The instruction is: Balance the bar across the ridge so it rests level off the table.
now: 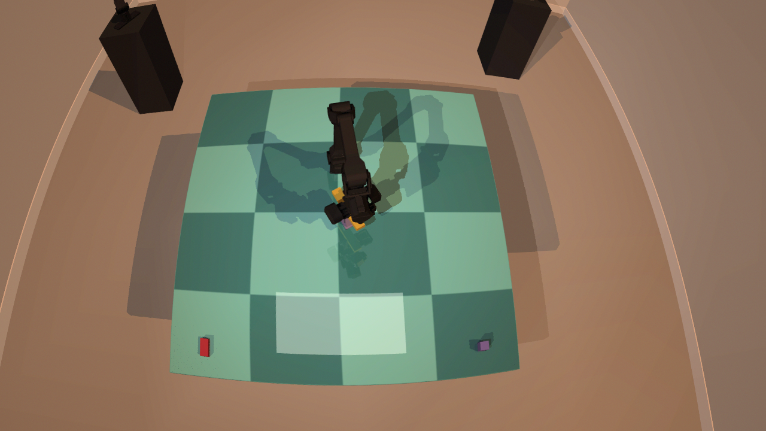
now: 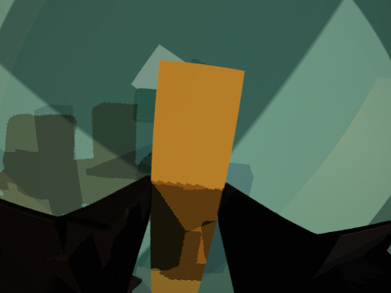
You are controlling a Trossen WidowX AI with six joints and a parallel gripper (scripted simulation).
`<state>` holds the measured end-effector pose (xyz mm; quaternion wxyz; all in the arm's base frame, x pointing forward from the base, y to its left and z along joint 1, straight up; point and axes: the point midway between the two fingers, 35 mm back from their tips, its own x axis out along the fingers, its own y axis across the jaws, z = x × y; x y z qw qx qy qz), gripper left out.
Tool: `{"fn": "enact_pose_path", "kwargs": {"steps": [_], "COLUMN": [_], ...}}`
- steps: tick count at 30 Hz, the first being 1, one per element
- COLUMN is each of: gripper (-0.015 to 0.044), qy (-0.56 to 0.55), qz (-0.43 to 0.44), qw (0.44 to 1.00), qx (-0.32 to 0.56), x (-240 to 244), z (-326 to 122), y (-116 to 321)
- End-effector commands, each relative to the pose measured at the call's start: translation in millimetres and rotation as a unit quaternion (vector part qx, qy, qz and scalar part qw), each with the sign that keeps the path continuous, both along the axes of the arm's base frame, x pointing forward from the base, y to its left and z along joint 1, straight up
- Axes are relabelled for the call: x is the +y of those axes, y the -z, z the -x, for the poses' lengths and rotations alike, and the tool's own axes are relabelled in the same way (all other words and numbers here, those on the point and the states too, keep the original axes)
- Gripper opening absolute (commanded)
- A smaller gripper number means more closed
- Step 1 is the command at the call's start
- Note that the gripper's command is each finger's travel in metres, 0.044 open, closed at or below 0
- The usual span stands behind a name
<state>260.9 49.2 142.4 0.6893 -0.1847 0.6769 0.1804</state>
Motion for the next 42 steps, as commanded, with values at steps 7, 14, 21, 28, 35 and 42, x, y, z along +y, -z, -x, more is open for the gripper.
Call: {"fn": "enact_pose_path", "kwargs": {"steps": [7,14,21,28,35,42], "gripper": [0.0000,0.0000,0.0000,0.0000,0.0000,0.0000], "qy": [0.003,0.003,0.003,0.003,0.003,0.003], "qz": [-0.003,-0.003,-0.003,-0.003,-0.003,-0.003], "qw": [1.000,1.000,1.000,1.000,1.000,1.000], "qx": [-0.003,-0.003,-0.003,-0.003,-0.003,-0.003], "x": [0.0,-0.6,-0.6,-0.6,-0.7,-0.7], "z": [-0.2,0.0,0.0,0.0,0.0,0.0], "y": [14.9,23.6,22.9,23.2,23.9,24.4]}}
